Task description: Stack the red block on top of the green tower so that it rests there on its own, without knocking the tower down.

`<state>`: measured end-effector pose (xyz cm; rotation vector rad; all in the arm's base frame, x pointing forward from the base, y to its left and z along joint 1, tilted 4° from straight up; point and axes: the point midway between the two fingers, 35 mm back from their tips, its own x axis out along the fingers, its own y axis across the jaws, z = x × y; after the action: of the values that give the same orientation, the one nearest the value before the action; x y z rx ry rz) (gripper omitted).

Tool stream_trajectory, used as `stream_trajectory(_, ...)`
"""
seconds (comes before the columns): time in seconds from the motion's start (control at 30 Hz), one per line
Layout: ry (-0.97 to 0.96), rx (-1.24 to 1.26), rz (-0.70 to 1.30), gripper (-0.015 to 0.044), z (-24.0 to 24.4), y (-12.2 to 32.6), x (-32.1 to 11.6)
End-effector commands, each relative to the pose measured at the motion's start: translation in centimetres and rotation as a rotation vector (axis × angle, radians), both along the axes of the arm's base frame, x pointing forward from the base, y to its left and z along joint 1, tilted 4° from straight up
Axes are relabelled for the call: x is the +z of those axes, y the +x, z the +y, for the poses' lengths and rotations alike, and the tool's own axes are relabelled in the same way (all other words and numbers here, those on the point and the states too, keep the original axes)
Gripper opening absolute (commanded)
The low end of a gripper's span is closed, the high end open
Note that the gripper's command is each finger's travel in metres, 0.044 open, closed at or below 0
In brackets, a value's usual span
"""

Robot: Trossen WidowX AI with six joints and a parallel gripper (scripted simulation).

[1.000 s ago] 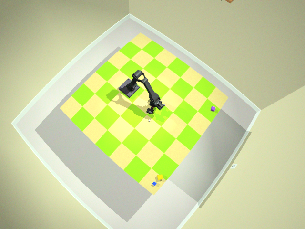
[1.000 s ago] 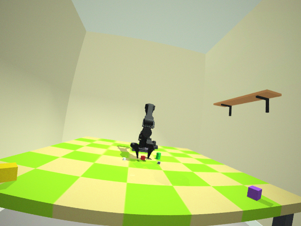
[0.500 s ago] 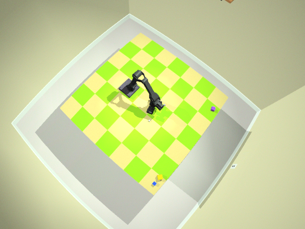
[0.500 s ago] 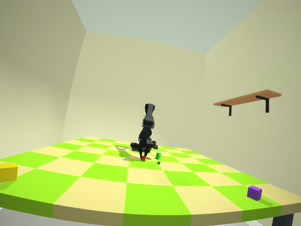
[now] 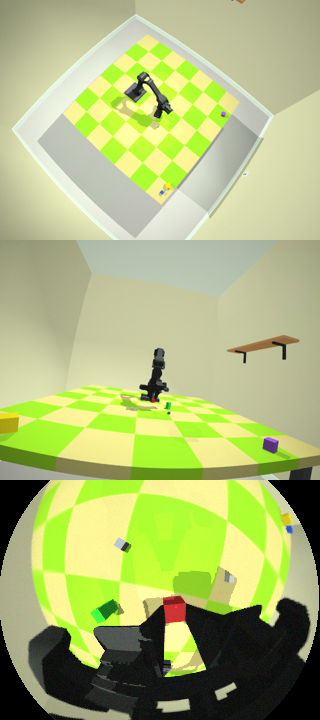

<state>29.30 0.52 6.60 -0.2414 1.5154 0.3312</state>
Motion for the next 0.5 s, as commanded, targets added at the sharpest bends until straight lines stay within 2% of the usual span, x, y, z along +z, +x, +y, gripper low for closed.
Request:
stream_trajectory(0.0, 0.002, 0.004, -0.013, 0.0, -0.1, 0.1, 2.3)
stream_trajectory(0.3, 0.001, 0.004, -0.013, 0.0, -0.4, -0.1, 6.6)
stream_trajectory(0.47, 0.001, 0.004, -0.013, 0.0, -0.4, -0.1, 7.4)
